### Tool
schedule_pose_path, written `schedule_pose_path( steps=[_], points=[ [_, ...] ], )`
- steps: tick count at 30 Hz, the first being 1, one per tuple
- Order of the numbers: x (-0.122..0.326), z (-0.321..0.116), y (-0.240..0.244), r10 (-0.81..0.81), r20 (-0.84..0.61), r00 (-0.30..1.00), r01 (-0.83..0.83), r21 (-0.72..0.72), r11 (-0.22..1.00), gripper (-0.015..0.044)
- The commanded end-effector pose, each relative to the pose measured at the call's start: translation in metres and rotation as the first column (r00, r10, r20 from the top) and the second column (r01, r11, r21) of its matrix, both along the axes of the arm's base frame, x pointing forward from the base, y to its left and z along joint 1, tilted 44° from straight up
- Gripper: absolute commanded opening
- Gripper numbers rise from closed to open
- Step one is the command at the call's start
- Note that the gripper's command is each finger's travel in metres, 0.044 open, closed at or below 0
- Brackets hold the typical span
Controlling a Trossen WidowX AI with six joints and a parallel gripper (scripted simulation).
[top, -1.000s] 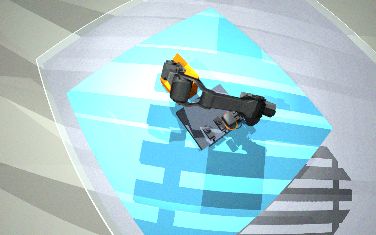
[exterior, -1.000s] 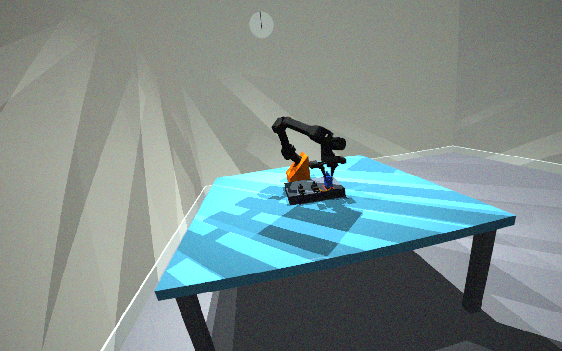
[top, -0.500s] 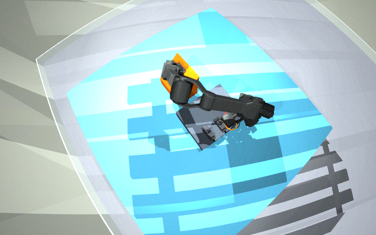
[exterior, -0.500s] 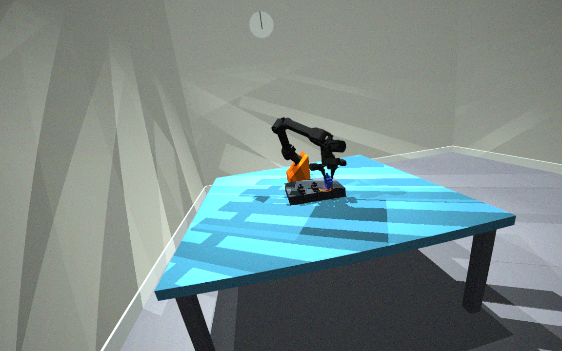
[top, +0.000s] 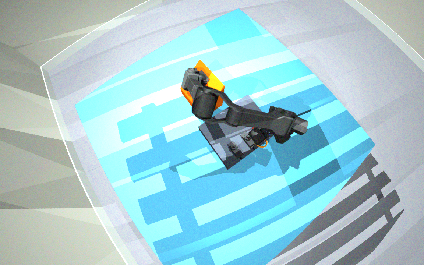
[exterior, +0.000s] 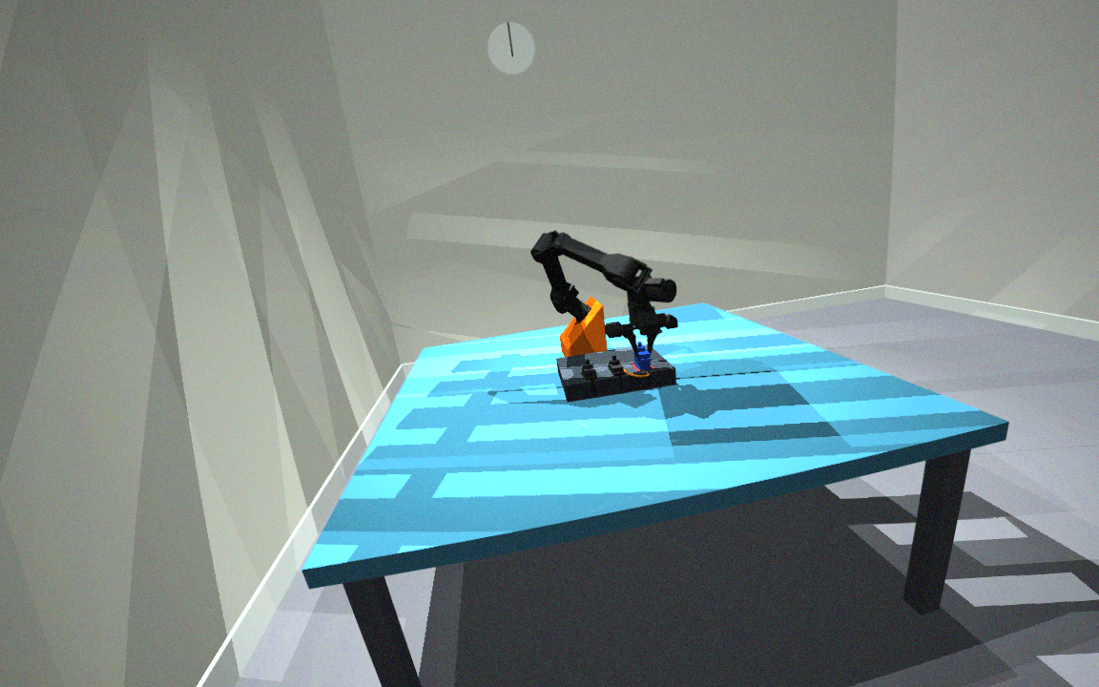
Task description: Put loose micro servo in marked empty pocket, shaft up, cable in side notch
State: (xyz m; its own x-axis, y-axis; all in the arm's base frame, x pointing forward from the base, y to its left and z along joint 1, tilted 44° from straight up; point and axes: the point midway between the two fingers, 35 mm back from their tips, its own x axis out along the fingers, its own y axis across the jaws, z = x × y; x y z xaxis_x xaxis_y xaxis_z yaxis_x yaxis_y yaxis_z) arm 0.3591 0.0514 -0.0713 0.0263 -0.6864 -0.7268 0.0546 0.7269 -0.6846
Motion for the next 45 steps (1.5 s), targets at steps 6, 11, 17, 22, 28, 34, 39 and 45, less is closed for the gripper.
schedule_pose_path(
  steps=[6, 11, 17, 22, 28, 34, 39, 45],
  points=[
    [0.000, -0.005, -0.006, 0.007, -0.004, 1.000, -0.007, -0.006, 1.000, 0.0000],
    [0.000, -0.008, -0.008, 0.007, -0.004, 1.000, -0.007, -0.006, 1.000, 0.0000],
    [0.000, -0.012, -0.012, 0.007, -0.004, 1.000, -0.007, -0.006, 1.000, 0.0000],
    [0.000, -0.014, -0.014, 0.007, -0.004, 1.000, -0.007, -0.007, 1.000, 0.0000],
    [0.000, -0.017, -0.017, 0.007, -0.004, 1.000, -0.007, -0.007, 1.000, 0.0000],
    [0.001, -0.021, -0.020, 0.007, -0.004, 1.000, -0.007, -0.007, 1.000, 0.0000],
    [0.001, -0.019, -0.019, 0.007, -0.004, 1.000, -0.007, -0.007, 1.000, 0.0105],
    [0.001, -0.017, -0.017, 0.007, -0.004, 1.000, -0.007, -0.007, 1.000, 0.0188]
  ],
)
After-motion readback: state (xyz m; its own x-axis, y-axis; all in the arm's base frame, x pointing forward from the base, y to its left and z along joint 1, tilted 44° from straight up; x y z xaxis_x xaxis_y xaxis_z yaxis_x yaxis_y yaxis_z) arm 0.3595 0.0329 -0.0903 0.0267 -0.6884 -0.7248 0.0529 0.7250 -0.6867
